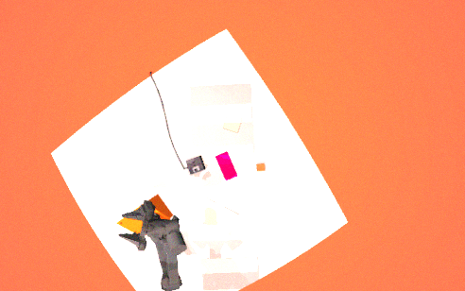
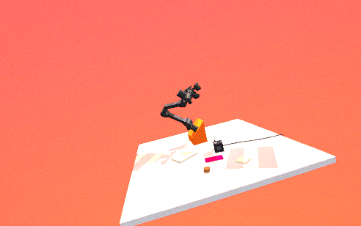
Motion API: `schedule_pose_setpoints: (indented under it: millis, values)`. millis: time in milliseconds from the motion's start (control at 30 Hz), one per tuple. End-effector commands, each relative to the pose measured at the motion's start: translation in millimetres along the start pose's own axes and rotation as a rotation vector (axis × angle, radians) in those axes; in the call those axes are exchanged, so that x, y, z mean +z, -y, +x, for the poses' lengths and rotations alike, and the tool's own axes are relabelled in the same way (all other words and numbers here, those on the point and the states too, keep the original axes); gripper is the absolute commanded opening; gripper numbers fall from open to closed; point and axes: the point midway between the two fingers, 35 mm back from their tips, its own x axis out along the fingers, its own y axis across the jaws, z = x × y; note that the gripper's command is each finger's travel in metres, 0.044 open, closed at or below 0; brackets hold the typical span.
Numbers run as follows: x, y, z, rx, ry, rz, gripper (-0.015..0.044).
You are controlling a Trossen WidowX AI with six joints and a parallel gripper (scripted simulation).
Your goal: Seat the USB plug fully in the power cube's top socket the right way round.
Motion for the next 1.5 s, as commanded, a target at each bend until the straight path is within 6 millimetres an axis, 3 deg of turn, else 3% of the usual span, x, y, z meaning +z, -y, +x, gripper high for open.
schedule_pose_setpoints:
  millis: [0,67,233,467,767,1033,1067,1467]
  values:
    - [0,-2,0,0.008,0.000,0.022,0.0426]
    - [3,-16,-2,0.068,-0.005,0.197,0.0440]
    - [22,-69,-13,0.295,-0.082,0.847,0.0440]
    - [64,-131,-44,0.602,-0.350,1.716,0.0440]
    - [103,-164,-75,0.810,-0.700,2.279,0.0440]
    - [141,-182,-107,0.969,-1.173,2.686,0.0440]
    - [146,-183,-111,-0.976,1.234,-2.701,0.0440]
    - [203,-184,-168,-0.643,1.465,-1.767,0.0440]
